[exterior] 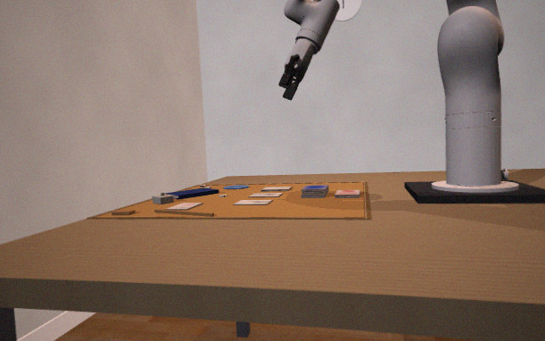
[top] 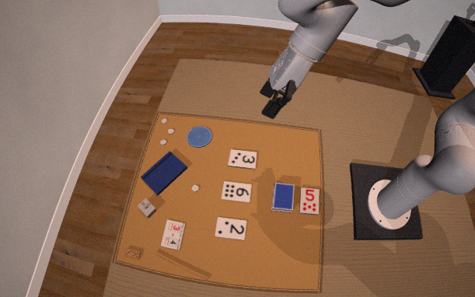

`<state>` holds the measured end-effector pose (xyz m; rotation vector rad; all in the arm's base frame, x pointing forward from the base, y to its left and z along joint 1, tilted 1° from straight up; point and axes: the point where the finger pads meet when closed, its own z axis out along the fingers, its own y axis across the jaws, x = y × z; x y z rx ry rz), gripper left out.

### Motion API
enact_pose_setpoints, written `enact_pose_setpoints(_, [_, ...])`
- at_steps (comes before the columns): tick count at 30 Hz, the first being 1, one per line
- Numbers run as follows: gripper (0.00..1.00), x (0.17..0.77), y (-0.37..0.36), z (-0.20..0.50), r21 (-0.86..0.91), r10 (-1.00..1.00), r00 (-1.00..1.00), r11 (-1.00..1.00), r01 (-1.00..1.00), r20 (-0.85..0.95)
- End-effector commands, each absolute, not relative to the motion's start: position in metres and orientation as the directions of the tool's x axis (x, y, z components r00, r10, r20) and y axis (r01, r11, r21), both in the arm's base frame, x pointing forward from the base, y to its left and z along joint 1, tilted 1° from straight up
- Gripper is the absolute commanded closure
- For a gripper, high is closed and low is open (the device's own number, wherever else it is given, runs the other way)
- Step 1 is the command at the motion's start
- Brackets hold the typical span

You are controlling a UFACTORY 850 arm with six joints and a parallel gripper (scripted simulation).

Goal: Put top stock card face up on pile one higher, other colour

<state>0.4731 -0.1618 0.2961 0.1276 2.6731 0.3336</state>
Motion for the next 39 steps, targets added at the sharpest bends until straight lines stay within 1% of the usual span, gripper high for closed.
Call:
enact_pose_setpoints(1, [0.00, 0.466, -0.154, 0.273, 0.194, 0.018, -0.924, 0.979, -0.061, -0.382])
enact_pose_setpoints(9, [0.00, 0.445, -0.135, 0.220, 0.075, -0.303, -0.912, 0.939, -0.335, -0.278])
enact_pose_setpoints(12, [0.00, 0.444, -0.134, 0.218, 0.071, -0.316, -0.909, 0.935, -0.347, -0.273])
enact_pose_setpoints(13, [0.00, 0.438, -0.129, 0.202, 0.044, -0.416, -0.878, 0.898, -0.437, -0.237])
enact_pose_setpoints(19, [0.00, 0.427, -0.119, 0.176, 0.006, -0.589, -0.790, 0.801, -0.599, -0.170])
enact_pose_setpoints(20, [0.00, 0.423, -0.115, 0.167, -0.003, -0.645, -0.750, 0.759, -0.651, -0.148])
enact_pose_setpoints(26, [0.00, 0.412, -0.103, 0.139, -0.019, -0.810, -0.581, 0.584, -0.811, -0.079])
enact_pose_setpoints(29, [0.00, 0.411, -0.102, 0.136, -0.020, -0.826, -0.559, 0.562, -0.827, -0.072])
enact_pose_setpoints(34, [0.00, 0.400, -0.088, 0.111, -0.016, -0.935, -0.355, 0.356, -0.934, -0.021])
enact_pose_setpoints(35, [0.00, 0.400, -0.088, 0.110, -0.015, -0.938, -0.347, 0.347, -0.938, -0.019])
enact_pose_setpoints(39, [0.00, 0.394, -0.079, 0.095, -0.007, -0.978, -0.208, 0.208, -0.978, 0.003])
